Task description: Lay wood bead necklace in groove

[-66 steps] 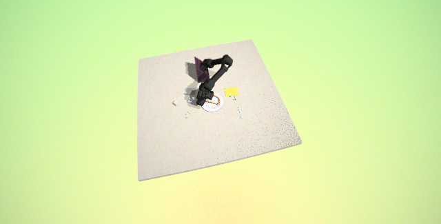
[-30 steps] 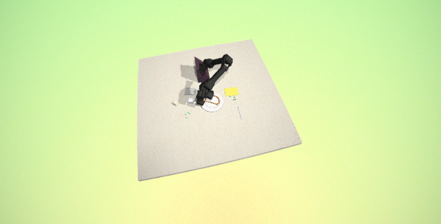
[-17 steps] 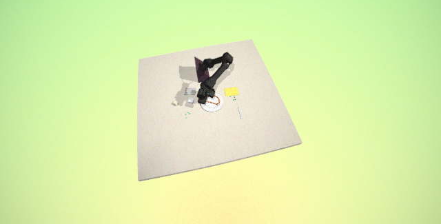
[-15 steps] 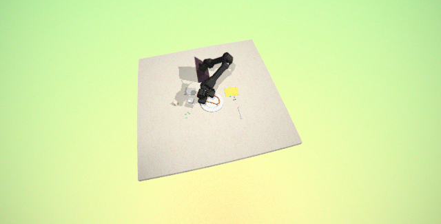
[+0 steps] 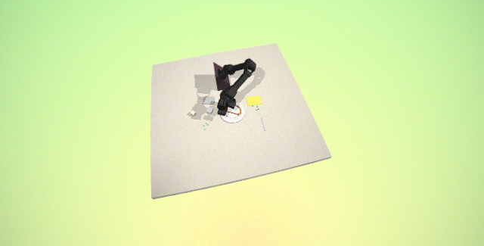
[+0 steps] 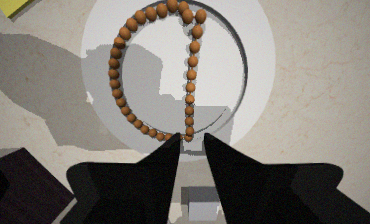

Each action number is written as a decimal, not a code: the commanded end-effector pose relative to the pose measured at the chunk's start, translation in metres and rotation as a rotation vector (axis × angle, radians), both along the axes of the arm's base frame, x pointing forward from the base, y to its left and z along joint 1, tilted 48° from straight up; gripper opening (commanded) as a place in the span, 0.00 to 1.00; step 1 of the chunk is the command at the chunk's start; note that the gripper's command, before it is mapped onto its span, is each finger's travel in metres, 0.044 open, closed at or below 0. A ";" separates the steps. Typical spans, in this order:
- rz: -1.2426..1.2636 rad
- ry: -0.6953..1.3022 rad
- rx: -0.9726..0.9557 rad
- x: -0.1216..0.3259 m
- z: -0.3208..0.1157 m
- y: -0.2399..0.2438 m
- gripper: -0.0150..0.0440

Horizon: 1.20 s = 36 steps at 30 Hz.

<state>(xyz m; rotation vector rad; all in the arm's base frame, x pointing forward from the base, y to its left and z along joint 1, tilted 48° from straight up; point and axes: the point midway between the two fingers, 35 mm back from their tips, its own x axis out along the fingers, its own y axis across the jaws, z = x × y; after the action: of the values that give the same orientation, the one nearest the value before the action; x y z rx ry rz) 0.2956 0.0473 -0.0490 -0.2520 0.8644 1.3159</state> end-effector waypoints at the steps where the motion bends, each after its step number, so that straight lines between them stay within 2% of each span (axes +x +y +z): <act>1: -0.004 0.005 0.004 -0.001 -0.005 0.006 0.46; 9: -0.003 0.006 0.005 -0.002 -0.010 0.012 0.46; 14: 0.003 0.002 0.001 -0.001 -0.008 0.010 0.25; 36: 0.003 0.002 0.001 -0.001 -0.008 0.010 0.25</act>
<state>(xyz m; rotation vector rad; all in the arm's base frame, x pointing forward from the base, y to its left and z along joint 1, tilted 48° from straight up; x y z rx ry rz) 0.2944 0.0577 -0.0576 -0.2504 0.8653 1.3189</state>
